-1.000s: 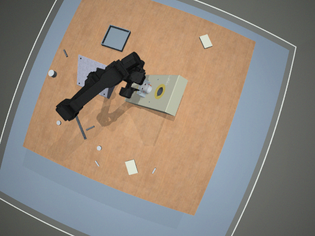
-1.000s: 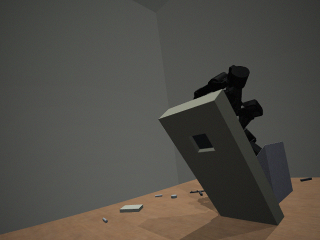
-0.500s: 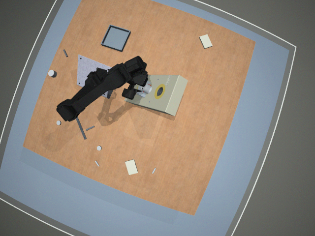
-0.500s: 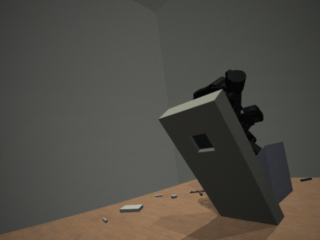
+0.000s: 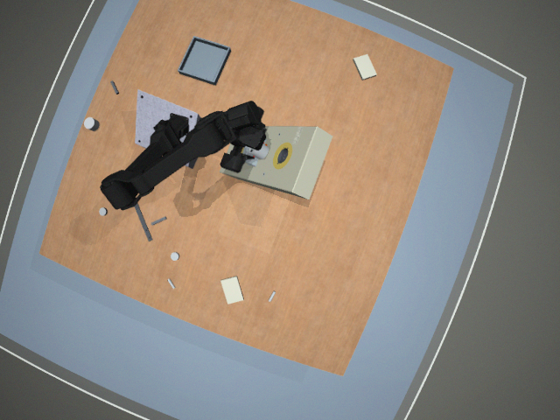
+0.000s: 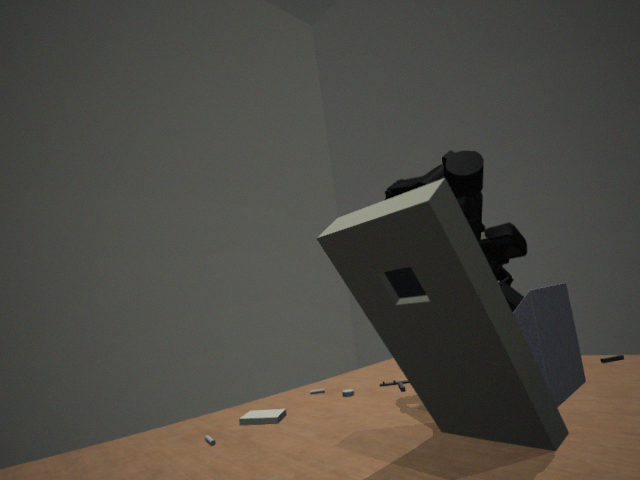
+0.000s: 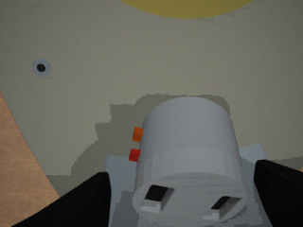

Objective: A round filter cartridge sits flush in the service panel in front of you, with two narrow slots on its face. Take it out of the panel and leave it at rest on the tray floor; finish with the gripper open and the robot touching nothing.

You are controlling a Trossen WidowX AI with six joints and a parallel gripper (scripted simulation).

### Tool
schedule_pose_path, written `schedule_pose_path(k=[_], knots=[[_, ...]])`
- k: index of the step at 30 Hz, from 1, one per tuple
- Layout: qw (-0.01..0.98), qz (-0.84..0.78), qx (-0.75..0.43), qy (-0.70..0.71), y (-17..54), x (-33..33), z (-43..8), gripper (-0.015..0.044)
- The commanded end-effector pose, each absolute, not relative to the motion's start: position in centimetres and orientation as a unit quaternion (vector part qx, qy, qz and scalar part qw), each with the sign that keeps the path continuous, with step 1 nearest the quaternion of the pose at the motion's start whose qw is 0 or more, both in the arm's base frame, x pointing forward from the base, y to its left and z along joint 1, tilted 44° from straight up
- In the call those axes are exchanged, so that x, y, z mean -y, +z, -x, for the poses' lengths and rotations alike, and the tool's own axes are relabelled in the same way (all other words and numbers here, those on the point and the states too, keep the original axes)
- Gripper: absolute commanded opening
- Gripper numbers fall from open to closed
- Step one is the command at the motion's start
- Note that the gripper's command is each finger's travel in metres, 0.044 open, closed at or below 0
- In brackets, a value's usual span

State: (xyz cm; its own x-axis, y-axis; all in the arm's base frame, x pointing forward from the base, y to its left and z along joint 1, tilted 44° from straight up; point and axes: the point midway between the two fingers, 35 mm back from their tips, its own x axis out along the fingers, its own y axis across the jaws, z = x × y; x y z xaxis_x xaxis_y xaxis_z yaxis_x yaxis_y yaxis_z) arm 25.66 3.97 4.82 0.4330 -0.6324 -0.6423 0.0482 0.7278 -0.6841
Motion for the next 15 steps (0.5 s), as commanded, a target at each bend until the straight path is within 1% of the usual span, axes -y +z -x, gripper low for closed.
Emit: schedule_pose_path(k=[1,3,15], knots=[[0.789,0.305,-0.488,-0.217,4.44,-3.38,-25.70,0.0305],[0.789,0.305,-0.488,-0.217,4.43,-3.36,-25.70,0.0305],[0.791,0.300,-0.487,-0.216,4.63,-3.69,-25.76,0.0225]])
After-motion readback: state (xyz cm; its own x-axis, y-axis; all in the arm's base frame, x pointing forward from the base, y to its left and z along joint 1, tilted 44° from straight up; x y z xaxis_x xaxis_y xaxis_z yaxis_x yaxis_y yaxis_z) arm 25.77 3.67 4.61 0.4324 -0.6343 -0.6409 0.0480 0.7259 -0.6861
